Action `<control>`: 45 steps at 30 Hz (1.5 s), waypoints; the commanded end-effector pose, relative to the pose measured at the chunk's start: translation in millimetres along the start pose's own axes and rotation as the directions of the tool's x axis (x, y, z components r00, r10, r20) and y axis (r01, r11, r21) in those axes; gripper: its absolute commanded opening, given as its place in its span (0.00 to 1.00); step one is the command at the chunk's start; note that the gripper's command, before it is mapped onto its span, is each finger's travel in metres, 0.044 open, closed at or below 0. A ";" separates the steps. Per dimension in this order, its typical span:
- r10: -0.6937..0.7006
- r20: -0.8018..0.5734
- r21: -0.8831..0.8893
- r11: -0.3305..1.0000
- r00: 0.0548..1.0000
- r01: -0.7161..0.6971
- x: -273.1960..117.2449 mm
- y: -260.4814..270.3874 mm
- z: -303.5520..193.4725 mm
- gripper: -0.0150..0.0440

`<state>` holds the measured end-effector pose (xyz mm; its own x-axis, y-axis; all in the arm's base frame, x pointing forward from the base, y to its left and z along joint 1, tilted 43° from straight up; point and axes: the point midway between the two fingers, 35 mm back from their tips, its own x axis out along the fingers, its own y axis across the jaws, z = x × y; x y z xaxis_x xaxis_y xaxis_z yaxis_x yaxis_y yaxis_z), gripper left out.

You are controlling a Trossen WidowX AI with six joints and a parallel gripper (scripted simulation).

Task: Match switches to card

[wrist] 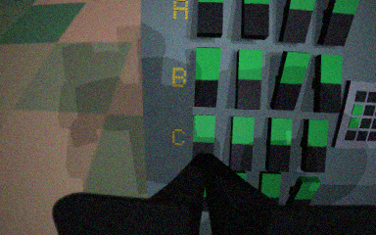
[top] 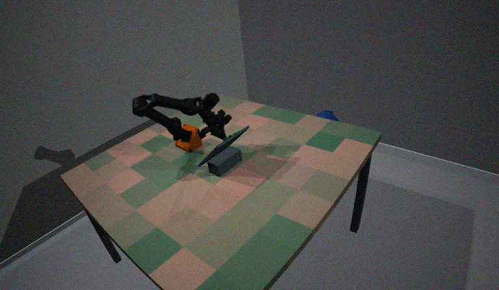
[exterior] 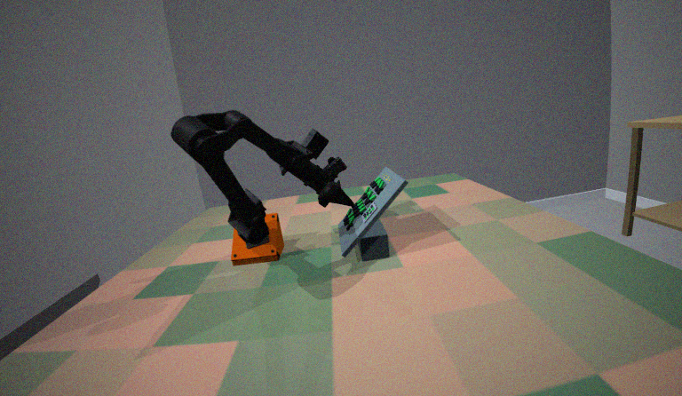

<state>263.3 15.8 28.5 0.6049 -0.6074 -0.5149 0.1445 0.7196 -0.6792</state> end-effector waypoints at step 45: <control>0.018 -0.023 0.000 1.000 1.000 -0.018 -25.5 6.5 0.8 0.25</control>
<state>256.0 19.7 26.1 0.5846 -0.6099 -0.5350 0.1284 0.7207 -0.6812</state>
